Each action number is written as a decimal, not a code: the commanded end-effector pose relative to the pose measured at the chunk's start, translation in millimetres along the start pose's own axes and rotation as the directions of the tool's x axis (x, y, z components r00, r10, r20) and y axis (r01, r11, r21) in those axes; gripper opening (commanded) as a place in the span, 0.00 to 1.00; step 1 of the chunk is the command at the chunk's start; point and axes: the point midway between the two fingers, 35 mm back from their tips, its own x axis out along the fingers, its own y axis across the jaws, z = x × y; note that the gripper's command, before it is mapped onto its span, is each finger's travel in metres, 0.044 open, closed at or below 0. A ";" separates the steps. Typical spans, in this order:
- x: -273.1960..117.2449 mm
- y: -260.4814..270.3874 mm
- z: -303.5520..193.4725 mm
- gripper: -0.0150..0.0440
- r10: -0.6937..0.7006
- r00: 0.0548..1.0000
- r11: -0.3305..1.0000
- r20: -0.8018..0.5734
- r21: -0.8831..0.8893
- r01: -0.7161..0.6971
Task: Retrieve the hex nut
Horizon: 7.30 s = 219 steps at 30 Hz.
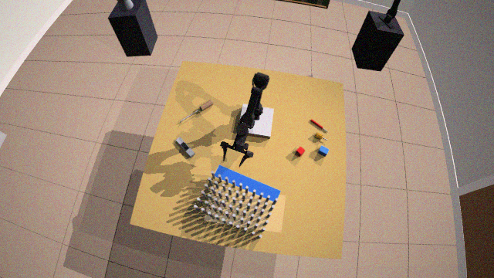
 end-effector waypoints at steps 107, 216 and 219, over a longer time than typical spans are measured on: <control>-320.2 -292.3 -261.3 0.73 -0.044 0.591 0.779 -0.806 0.342 0.525; -244.5 -273.4 -102.4 0.25 0.023 0.594 0.849 -0.804 0.330 0.414; -232.9 -265.1 -96.0 0.25 0.030 0.593 0.855 -0.804 0.328 0.401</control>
